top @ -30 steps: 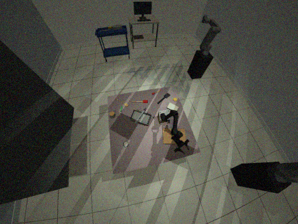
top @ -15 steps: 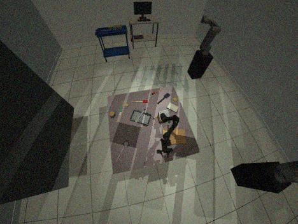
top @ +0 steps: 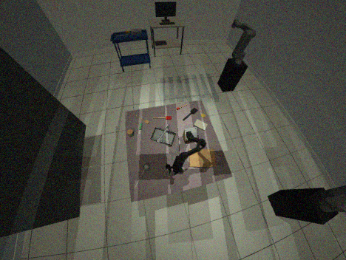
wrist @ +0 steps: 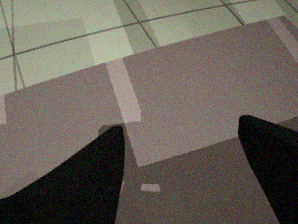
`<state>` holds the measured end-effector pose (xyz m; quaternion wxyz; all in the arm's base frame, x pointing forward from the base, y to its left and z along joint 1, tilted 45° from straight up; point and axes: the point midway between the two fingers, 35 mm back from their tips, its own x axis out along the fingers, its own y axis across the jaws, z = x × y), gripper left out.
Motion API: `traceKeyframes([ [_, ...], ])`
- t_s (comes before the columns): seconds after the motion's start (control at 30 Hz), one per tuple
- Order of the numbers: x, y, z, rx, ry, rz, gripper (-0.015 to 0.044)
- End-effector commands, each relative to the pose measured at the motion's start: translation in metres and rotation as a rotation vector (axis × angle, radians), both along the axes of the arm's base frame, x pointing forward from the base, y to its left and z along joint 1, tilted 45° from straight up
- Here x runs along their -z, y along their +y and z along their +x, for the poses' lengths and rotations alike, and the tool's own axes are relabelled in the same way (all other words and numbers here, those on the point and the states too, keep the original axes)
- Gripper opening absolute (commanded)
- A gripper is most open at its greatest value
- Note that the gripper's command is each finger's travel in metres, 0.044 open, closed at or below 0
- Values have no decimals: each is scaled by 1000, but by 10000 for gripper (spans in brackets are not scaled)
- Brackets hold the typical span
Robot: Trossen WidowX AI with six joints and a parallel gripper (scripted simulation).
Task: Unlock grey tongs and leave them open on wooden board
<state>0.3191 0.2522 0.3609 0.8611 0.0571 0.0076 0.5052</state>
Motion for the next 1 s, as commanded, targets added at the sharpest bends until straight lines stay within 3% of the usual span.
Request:
traceKeyframes([
  [0.0, 53, -28, 38, 109, 33, -122, 260],
  [0.27, 164, -105, 84, 272, 120, -376, 260],
  [0.47, 250, -175, 89, 347, 227, -557, 260],
  [0.7, 343, -251, 56, 371, 386, -729, 260],
  [0.97, 431, -310, -26, 314, 594, -837, 260],
])
